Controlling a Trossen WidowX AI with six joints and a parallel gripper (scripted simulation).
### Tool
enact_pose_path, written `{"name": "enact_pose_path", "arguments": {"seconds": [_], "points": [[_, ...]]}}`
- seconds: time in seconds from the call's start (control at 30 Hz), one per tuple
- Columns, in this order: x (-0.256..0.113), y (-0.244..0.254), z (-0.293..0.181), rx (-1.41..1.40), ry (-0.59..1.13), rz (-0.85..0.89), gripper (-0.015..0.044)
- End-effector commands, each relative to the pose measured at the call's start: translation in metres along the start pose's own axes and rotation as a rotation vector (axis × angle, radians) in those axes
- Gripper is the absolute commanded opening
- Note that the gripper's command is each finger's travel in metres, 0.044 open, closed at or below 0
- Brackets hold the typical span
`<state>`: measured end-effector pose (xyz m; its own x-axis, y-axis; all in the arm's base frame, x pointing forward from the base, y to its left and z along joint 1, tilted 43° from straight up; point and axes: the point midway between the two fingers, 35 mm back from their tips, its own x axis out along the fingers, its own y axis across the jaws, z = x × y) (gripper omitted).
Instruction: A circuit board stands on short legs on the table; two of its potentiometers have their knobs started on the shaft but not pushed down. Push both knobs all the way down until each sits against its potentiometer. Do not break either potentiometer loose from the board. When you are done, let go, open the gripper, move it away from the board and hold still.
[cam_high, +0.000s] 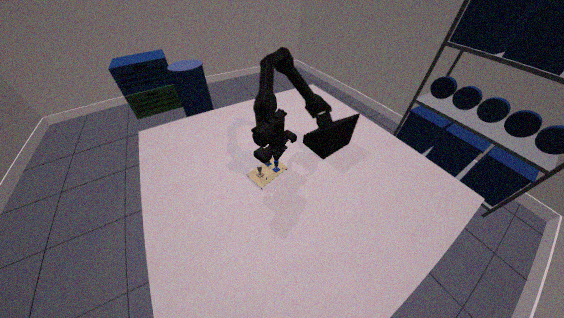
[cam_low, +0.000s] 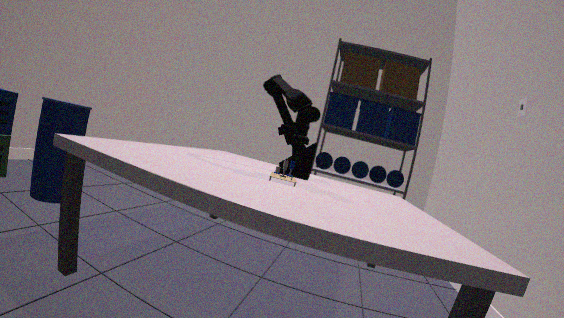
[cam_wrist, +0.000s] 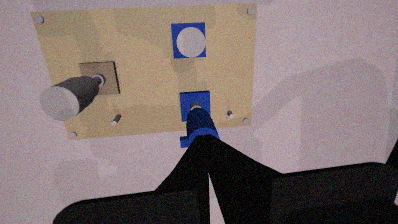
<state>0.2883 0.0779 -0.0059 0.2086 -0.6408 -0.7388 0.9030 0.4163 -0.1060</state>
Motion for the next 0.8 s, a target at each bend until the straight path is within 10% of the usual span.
{"name": "enact_pose_path", "arguments": {"seconds": [0.0,0.77], "points": [[0.0,0.0,0.0001,-0.004,-0.002,0.0,0.0],[0.0052,-0.0001,0.0002,-0.004,-0.002,0.0,0.0]]}}
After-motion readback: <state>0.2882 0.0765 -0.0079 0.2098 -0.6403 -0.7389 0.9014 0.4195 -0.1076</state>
